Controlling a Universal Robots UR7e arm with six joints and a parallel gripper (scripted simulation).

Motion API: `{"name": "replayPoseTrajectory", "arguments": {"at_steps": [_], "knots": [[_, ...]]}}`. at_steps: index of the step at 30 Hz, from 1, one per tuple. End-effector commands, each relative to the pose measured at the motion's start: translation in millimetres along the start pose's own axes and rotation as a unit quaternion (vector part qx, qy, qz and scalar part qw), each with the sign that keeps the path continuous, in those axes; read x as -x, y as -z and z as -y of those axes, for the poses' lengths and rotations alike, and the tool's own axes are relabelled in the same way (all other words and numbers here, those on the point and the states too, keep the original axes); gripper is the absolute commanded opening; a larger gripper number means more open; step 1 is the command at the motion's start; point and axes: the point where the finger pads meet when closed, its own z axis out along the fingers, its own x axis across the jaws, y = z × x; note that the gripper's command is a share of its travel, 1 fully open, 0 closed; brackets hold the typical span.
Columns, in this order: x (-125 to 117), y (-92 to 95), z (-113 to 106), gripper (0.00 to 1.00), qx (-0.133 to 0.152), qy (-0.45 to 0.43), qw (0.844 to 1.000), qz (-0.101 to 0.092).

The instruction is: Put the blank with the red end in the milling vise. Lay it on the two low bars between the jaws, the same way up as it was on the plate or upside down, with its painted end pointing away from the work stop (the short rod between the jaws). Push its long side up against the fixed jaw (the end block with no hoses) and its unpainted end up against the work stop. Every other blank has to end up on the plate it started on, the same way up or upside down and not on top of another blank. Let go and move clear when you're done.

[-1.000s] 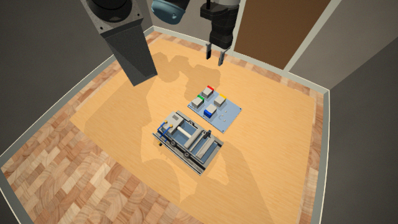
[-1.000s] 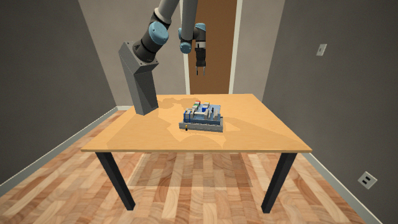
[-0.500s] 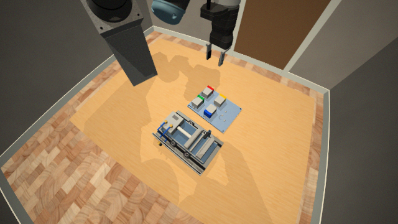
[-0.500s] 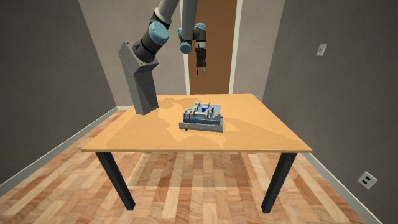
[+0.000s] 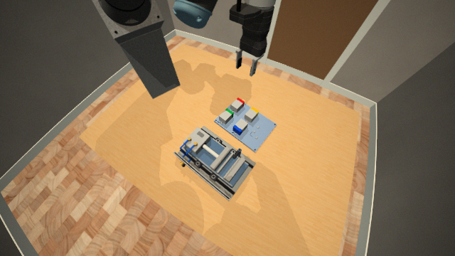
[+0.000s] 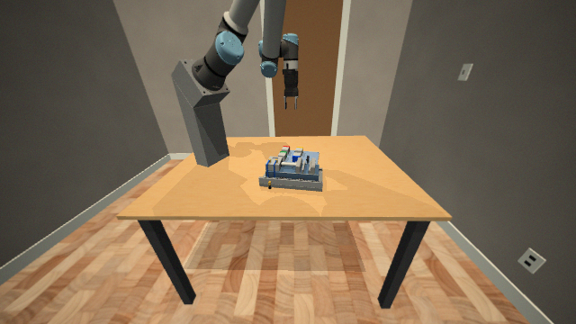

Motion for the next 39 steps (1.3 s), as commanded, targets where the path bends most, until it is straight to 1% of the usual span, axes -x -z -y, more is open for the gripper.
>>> {"name": "replayPoseTrajectory", "arguments": {"at_steps": [1,5,10,22,27,39], "knots": [[0.4,0.2,0.0,1.0,0.0,0.0,1.0,0.0],[0.4,0.2,0.0,1.0,0.0,0.0,1.0,0.0],[32.0,0.4,-50.9,1.0,0.0,0.0,1.0,0.0],[32.0,0.4,-50.9,1.0,0.0,0.0,1.0,0.0],[47.6,0.4,-76.0,1.0,0.0,0.0,1.0,0.0],[47.6,0.4,-76.0,1.0,0.0,0.0,1.0,0.0]]}}
